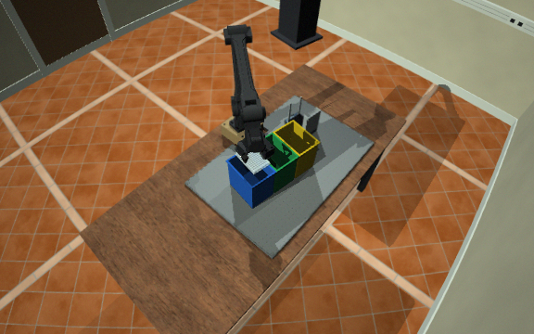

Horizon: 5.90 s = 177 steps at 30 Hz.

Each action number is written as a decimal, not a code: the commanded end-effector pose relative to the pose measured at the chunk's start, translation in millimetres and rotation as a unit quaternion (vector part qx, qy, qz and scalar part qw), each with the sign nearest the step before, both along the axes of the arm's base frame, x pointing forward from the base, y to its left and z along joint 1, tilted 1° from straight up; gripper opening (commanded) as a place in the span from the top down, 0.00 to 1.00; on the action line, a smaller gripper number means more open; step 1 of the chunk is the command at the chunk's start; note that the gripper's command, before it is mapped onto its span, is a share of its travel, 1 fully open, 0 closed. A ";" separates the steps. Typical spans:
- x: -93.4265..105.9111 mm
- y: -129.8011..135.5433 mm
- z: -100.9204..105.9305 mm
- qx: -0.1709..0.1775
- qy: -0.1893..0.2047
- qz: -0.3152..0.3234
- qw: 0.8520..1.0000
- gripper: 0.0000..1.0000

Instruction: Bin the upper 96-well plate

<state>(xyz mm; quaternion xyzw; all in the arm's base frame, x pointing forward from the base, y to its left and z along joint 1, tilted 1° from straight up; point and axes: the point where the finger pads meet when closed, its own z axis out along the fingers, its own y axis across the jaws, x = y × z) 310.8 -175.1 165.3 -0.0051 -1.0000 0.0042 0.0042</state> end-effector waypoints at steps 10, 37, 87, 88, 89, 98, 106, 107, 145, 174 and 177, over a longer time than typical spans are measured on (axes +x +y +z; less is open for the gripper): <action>13.0 -19.4 11.4 -0.009 -0.015 0.007 1.000 1.00; 7.8 -14.8 -22.1 0.000 0.000 0.012 1.000 1.00; 8.4 -21.3 -46.1 -0.003 -0.005 0.007 1.000 1.00; 6.3 -20.0 -48.9 -0.001 -0.002 0.007 1.000 1.00; 4.6 -18.8 -51.4 0.000 0.000 0.007 1.000 1.00; 4.6 -18.8 -52.6 -0.002 -0.004 0.007 1.000 1.00; 4.0 -19.0 -61.5 0.000 0.000 0.007 1.000 1.00; 5.8 -20.1 -60.3 -0.001 -0.002 0.007 1.000 1.00; 13.5 -20.9 -54.8 -0.008 -0.014 0.007 1.000 0.01; 13.5 -20.9 -54.8 -0.008 -0.014 0.007 1.000 0.18; 18.6 -28.2 -33.6 -0.017 -0.028 0.007 0.999 0.18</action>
